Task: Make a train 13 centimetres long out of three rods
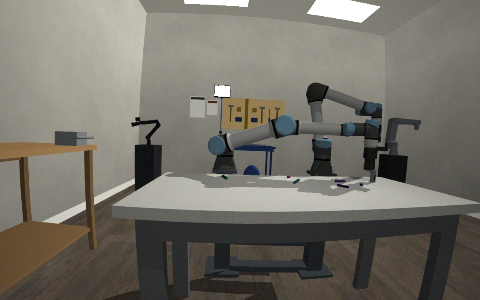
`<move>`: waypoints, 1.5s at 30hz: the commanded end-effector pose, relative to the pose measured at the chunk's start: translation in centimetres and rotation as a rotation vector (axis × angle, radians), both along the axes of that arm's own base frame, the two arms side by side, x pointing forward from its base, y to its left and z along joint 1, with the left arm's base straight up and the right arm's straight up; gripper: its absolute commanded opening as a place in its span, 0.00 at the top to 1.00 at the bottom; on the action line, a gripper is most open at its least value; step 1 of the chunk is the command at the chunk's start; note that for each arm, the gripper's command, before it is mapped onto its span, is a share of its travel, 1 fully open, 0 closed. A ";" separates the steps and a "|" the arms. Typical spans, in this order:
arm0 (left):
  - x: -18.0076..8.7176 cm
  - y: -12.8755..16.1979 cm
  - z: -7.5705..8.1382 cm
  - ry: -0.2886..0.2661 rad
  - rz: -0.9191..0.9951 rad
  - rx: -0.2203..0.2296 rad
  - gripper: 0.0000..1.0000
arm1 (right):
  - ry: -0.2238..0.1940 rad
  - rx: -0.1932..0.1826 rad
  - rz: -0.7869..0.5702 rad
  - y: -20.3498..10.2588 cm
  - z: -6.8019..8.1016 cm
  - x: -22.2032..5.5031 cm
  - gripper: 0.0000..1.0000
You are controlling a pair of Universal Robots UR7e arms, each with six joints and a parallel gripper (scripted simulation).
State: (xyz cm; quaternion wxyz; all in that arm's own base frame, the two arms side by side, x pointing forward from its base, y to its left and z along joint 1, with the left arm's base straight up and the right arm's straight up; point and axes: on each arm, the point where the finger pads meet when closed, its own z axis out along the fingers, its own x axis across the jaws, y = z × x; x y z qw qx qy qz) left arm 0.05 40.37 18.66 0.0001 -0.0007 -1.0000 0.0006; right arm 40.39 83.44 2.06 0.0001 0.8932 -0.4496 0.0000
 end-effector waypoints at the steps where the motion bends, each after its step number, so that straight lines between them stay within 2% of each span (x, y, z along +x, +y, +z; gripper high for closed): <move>1: 0.0 0.0 0.0 0.000 0.000 0.001 0.00 | -0.001 0.002 0.000 0.0 0.2 0.0 0.46; 29: 0.0 0.0 0.0 0.000 0.000 0.001 0.00 | -0.001 0.002 0.000 0.0 0.2 0.0 0.46; 30: 0.0 0.0 0.0 0.000 0.000 0.001 0.00 | -0.001 0.002 0.000 0.0 0.2 0.0 0.76; 45: 0.0 0.0 0.0 0.000 0.000 0.001 0.00 | -0.001 0.002 0.000 0.0 0.2 0.0 0.76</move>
